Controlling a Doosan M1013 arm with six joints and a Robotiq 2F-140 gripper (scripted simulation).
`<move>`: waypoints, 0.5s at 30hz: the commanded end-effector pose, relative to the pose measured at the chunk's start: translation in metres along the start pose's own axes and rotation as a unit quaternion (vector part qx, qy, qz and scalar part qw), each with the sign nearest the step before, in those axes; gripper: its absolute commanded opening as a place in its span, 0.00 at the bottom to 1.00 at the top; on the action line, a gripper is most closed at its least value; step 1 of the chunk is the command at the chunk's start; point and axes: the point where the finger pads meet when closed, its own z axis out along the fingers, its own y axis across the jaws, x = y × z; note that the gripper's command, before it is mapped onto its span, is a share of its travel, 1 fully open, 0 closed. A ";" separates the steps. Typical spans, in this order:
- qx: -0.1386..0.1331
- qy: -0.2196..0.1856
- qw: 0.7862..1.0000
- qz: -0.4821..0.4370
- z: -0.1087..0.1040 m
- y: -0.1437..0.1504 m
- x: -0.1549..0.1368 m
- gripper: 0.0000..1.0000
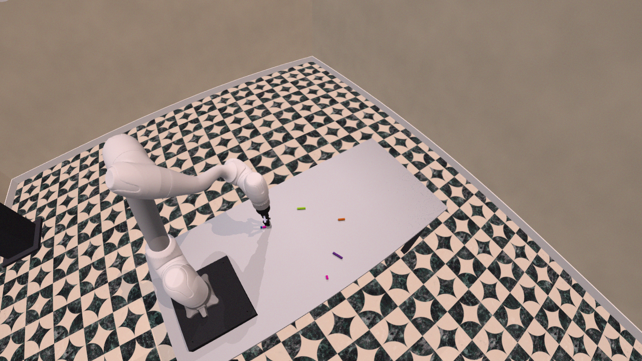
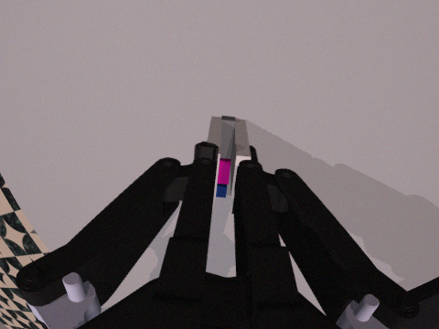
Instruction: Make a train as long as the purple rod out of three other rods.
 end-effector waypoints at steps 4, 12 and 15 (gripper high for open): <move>0.000 0.000 1.000 0.000 0.000 0.000 0.000 0.15; 0.000 0.000 1.000 0.000 0.000 0.000 0.000 0.19; 0.000 0.000 1.000 0.000 0.000 0.000 0.000 0.21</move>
